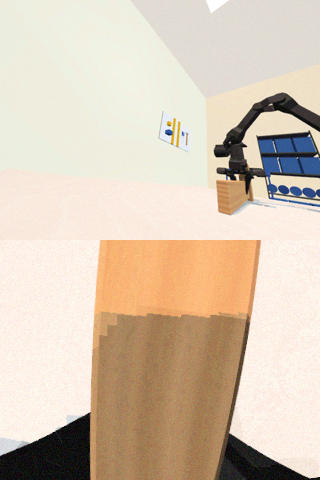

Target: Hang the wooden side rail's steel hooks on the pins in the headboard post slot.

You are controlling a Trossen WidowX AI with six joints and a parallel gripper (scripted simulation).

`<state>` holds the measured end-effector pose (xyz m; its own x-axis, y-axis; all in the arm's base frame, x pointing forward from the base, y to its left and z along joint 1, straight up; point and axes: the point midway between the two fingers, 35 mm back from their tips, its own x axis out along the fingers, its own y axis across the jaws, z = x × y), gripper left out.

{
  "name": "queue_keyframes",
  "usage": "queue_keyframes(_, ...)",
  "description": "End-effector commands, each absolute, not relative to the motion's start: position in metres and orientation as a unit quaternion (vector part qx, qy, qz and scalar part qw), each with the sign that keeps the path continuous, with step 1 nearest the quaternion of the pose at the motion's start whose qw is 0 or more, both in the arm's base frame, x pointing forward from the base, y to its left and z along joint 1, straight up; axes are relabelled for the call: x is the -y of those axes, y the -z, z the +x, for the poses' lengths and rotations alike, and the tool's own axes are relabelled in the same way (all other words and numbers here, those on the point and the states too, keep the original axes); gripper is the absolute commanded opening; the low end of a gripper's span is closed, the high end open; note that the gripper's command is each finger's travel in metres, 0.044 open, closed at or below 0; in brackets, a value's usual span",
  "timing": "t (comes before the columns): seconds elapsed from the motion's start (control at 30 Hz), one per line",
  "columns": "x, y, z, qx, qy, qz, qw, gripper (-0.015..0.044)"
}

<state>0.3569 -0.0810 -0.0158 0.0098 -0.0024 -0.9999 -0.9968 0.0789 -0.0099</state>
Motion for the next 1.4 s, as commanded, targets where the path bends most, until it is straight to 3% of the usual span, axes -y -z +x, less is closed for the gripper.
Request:
queue_keyframes(0.0,0.0815,0.0078,0.3599,-0.512,-0.473,-0.489,0.525,0.0000)
queue_keyframes(1.37,0.0815,0.0010,0.3597,-0.512,-0.472,-0.489,0.525,0.0000)
